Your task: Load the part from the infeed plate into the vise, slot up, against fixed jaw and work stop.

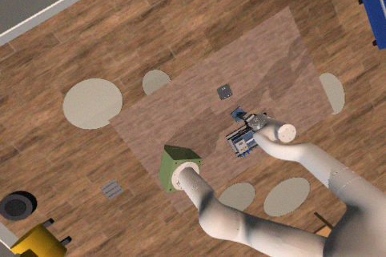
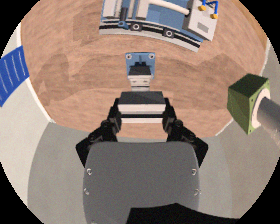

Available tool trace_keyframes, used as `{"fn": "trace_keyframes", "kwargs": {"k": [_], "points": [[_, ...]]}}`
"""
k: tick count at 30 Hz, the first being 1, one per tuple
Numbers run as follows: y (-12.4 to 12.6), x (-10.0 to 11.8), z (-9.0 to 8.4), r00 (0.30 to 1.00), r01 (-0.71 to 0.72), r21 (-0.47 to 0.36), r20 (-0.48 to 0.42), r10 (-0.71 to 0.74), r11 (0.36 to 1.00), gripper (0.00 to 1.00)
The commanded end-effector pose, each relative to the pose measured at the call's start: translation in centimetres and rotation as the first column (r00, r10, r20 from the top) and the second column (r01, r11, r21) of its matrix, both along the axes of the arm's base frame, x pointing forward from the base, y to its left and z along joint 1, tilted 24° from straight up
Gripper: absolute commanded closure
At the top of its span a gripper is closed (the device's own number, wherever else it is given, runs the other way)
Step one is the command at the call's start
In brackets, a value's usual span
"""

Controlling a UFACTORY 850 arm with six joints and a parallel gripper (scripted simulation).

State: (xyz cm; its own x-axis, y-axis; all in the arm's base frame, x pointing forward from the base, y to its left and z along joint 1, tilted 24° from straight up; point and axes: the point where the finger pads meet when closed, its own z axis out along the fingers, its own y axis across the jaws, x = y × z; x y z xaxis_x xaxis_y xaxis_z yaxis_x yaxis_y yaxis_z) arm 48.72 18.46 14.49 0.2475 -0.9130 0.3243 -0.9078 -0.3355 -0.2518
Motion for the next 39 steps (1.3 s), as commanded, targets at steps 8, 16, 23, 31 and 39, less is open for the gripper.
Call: {"fn": "trace_keyframes", "kwargs": {"k": [8, 16, 23, 31, 39], "points": [[0.3, -0.3, 1.0, 1.000, 0.000, 0.001, 0.001, 0.000, 1.000, 1.00], [0.6, -0.7, 2.1, 1.000, 0.000, 0.001, 0.001, 0.000, 1.000, 1.00], [0.7, -1.0, 2.8, 1.000, 0.000, 0.001, 0.001, 0.000, 1.000, 1.00], [0.9, -1.3, 3.6, 1.000, 0.000, 0.001, 0.001, 0.000, 1.000, 1.00], [1.0, -1.4, 3.9, 1.000, 0.000, 0.001, 0.001, 0.000, 1.000, 1.00]]}}
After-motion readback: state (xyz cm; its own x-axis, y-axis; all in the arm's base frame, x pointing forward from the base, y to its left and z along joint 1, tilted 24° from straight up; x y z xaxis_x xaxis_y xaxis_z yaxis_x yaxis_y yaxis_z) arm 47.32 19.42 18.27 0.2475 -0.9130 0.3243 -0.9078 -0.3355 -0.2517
